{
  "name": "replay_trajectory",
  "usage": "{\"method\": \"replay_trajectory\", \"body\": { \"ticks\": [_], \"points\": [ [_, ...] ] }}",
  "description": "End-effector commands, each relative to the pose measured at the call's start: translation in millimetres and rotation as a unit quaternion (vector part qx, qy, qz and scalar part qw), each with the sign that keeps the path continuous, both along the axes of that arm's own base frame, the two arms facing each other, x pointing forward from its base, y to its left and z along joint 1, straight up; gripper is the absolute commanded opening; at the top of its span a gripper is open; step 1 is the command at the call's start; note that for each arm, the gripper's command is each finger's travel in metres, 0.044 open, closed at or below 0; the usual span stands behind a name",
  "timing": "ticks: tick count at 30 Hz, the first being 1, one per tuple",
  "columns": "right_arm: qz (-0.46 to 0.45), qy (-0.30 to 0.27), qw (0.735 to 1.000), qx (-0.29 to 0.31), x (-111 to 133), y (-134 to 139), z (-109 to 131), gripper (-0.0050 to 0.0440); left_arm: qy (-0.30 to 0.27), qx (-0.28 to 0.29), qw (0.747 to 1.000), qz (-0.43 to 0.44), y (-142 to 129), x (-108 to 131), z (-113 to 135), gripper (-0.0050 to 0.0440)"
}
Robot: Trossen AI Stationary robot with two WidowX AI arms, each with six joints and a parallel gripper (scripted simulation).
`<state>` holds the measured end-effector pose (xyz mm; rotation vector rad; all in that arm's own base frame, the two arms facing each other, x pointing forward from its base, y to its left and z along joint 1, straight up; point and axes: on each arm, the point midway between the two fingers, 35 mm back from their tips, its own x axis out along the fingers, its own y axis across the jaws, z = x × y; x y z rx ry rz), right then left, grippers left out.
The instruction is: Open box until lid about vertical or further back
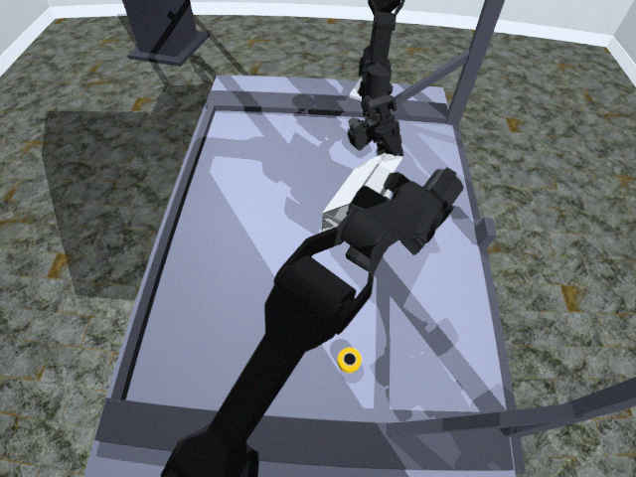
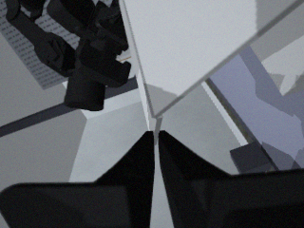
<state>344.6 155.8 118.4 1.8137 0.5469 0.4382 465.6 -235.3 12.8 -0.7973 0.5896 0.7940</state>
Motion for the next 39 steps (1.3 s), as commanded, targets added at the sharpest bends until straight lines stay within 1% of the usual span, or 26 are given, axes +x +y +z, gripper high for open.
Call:
{"method": "replay_trajectory", "body": {
  "ticks": [1,23,30,39],
  "points": [
    [0.001,-0.013,1.000,0.004,-1,0,9,0.0010,-0.003,-0.004,1.000,-0.001,2,2,1,0.0060],
    [0.000,-0.010,1.000,0.003,0,0,6,0.0010,-0.002,-0.004,1.000,-0.014,6,5,-37,0.0060],
    [0.000,-0.010,1.000,0.003,0,0,6,0.0010,-0.002,-0.004,1.000,-0.018,6,5,-45,0.0060],
    [0.000,-0.010,1.000,0.003,0,0,6,0.0010,-0.004,-0.005,1.000,-0.018,6,7,-44,0.0060]
  ]
}}
